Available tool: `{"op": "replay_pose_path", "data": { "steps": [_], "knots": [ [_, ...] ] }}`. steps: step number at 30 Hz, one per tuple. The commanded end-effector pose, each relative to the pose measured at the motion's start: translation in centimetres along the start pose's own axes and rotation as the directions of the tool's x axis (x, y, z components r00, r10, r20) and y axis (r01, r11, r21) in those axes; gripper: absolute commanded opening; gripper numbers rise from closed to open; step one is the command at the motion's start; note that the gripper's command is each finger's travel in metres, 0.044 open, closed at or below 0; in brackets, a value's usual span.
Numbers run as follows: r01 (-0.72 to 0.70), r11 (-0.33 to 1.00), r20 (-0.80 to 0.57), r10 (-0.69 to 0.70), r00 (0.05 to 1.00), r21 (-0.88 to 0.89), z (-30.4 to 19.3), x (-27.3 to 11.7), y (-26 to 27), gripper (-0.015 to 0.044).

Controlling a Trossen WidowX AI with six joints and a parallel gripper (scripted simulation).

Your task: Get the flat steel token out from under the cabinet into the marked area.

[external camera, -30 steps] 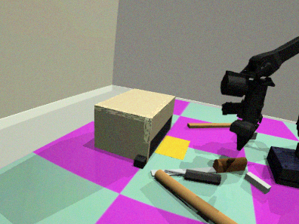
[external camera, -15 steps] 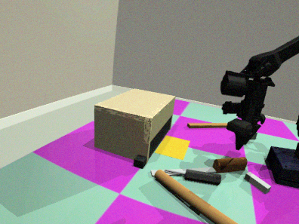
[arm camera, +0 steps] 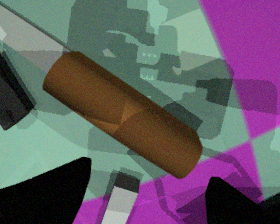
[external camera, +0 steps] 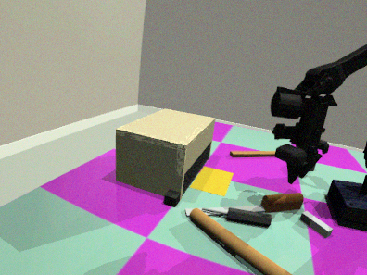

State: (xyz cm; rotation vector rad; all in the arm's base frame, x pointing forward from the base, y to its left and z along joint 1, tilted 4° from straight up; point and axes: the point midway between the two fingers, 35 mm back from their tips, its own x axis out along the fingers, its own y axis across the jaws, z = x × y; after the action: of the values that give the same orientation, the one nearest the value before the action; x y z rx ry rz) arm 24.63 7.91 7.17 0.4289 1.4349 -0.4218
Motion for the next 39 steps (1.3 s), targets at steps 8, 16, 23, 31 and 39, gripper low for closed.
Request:
{"op": "replay_pose_path", "data": {
  "steps": [8,16,23,31,39],
  "knots": [
    [0.0,0.995,-0.004,0.0,1.0,0.098,-0.04,-0.01,0.0,0.027],
    [0.001,0.987,-0.004,0.0,1.0,0.161,-0.03,-0.01,0.0,0.027],
    [0.001,0.976,-0.004,0.0,1.0,0.216,-0.02,-0.01,0.0,0.027],
    [0.001,0.961,-0.004,0.0,1.0,0.278,-0.01,-0.01,0.0,0.027],
    [0.001,0.941,-0.004,0.0,1.0,0.338,0.0,0.0,0.0,0.027]
  ]
}}
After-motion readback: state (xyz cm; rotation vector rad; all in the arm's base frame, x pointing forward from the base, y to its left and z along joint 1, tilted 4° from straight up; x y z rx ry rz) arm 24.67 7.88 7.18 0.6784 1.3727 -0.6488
